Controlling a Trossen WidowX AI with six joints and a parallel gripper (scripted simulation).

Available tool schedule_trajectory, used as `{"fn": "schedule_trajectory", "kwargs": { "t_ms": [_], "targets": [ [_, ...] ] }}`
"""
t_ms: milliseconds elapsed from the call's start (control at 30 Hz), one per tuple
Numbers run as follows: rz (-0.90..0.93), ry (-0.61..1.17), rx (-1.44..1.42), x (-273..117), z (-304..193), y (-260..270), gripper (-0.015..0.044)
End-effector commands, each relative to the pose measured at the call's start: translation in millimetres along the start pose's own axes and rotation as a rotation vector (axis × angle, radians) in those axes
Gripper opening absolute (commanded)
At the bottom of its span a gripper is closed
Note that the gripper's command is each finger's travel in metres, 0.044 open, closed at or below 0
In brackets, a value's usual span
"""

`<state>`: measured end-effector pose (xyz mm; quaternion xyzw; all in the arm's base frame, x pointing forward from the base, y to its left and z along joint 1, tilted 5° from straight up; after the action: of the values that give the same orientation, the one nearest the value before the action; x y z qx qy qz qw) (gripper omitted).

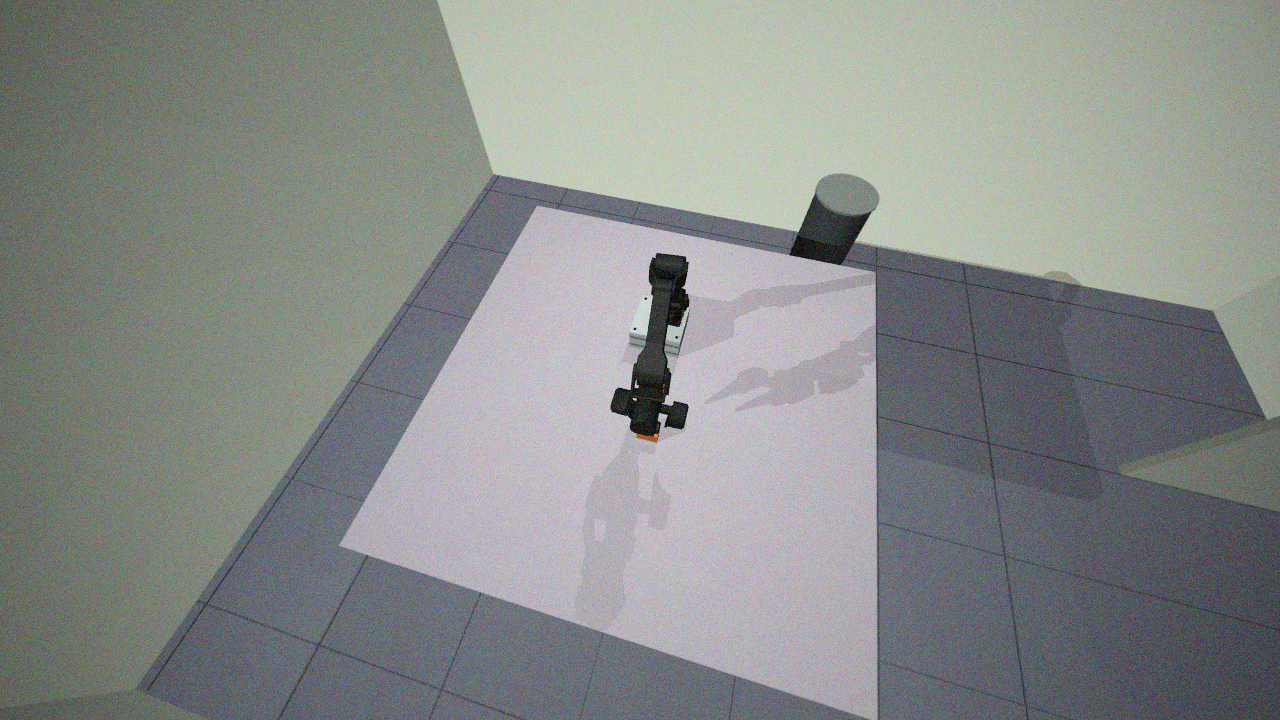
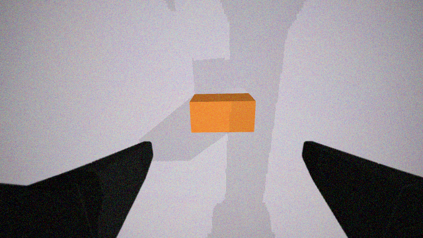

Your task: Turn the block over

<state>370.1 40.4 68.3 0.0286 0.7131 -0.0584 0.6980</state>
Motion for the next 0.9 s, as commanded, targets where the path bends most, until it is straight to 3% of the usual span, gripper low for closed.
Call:
{"fn": "schedule_trajectory", "kwargs": {
  "t_ms": [0,133,867],
  "targets": [
    [0.000,0.020,0.006,2,0,0,0.0440],
    [0.000,0.020,0.006,34,-1,0,0.0440],
    [0.000,0.020,0.006,70,-1,0,0.0440]
  ]
}}
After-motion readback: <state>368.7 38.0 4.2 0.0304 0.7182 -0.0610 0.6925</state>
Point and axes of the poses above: the point midway between the two fingers, 35 mm back from their tips, its own x axis out along the fingers, its own y axis across the jaws, z = x × y, the point moved 3 cm from there along -x, back along the fingers, and after that the axes turned 10 degrees about x, right-handed, at the moved point
